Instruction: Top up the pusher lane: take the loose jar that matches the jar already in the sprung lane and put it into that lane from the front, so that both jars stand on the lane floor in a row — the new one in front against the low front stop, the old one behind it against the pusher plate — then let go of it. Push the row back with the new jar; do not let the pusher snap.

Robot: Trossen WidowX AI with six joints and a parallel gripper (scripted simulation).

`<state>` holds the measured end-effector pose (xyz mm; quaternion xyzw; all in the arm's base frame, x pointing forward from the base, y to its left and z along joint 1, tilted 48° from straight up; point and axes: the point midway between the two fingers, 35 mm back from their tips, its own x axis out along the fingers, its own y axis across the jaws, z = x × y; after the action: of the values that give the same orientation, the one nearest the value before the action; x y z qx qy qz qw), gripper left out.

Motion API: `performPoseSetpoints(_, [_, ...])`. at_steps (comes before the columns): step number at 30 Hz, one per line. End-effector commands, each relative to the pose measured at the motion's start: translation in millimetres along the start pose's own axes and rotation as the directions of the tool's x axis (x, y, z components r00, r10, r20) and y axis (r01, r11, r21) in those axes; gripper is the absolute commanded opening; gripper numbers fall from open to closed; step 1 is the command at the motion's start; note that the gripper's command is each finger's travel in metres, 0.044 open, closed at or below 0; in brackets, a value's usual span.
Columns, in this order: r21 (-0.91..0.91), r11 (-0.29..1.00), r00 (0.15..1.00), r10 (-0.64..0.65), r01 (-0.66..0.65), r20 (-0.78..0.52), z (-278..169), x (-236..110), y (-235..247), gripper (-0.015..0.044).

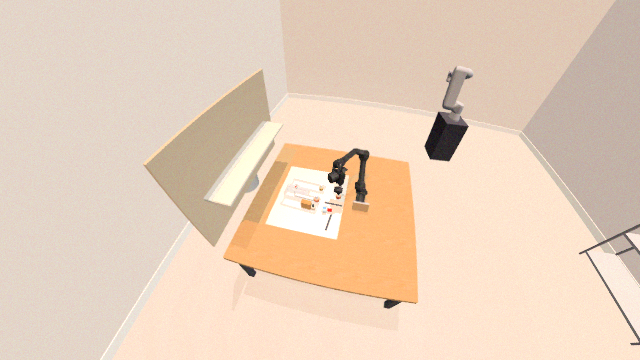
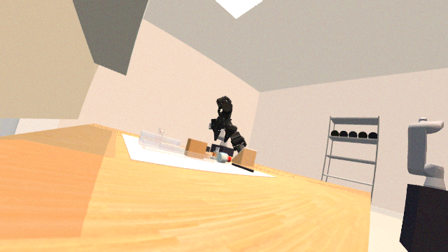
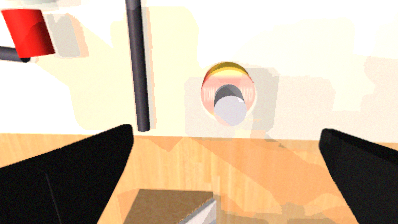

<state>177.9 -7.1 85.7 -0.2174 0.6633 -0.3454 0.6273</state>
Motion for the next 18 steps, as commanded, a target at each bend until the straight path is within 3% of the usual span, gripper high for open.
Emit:
performPoseSetpoints(1, [-0.003,1.0,1.0,-0.012,0.012,-0.009,-1.0,23.1,-3.7,0.044])
performPoseSetpoints(18, [-0.003,1.0,1.0,-0.012,0.012,-0.008,-0.5,50.9,-5.4,0.044])
